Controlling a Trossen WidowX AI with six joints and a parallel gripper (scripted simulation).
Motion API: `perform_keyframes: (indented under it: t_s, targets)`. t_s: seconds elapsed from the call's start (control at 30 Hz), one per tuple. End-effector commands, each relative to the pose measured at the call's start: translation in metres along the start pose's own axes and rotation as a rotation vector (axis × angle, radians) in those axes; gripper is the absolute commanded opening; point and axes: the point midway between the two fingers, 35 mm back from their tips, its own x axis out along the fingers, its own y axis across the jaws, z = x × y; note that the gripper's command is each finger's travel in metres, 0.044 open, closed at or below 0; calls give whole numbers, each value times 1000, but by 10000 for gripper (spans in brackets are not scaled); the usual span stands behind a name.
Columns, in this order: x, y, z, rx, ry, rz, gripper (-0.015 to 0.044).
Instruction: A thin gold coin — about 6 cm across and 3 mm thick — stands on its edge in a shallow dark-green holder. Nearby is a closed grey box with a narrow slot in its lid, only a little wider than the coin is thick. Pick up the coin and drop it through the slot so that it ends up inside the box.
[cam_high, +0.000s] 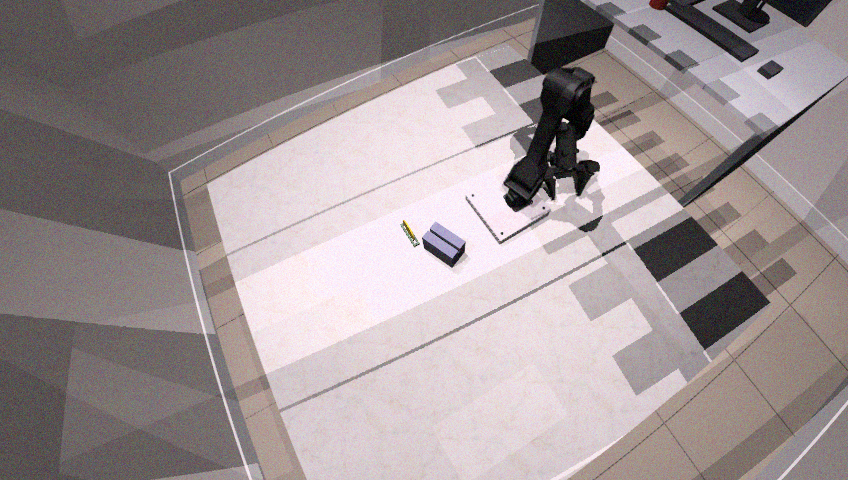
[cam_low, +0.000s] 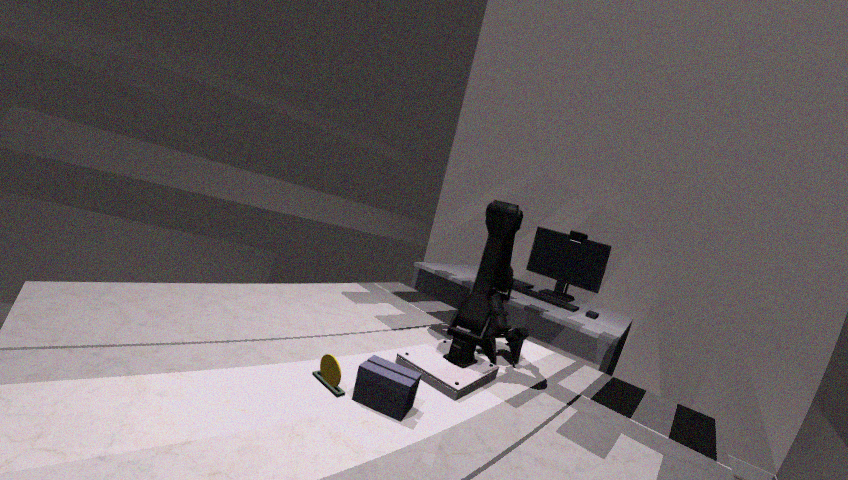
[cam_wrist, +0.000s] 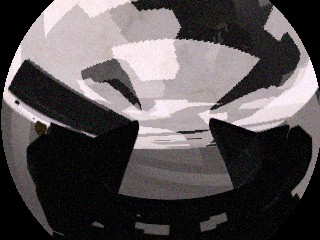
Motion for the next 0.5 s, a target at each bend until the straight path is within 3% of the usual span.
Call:
perform_keyframes:
  t_s: [0.0, 0.27, 0.47]
  targets:
    - [-1, 0, 1, 1, -1, -3, 374]
    - [-54, 1, 47, 57, -100, -183, 164]
    - [-107, 29, 91, 60, -247, -342, 161]
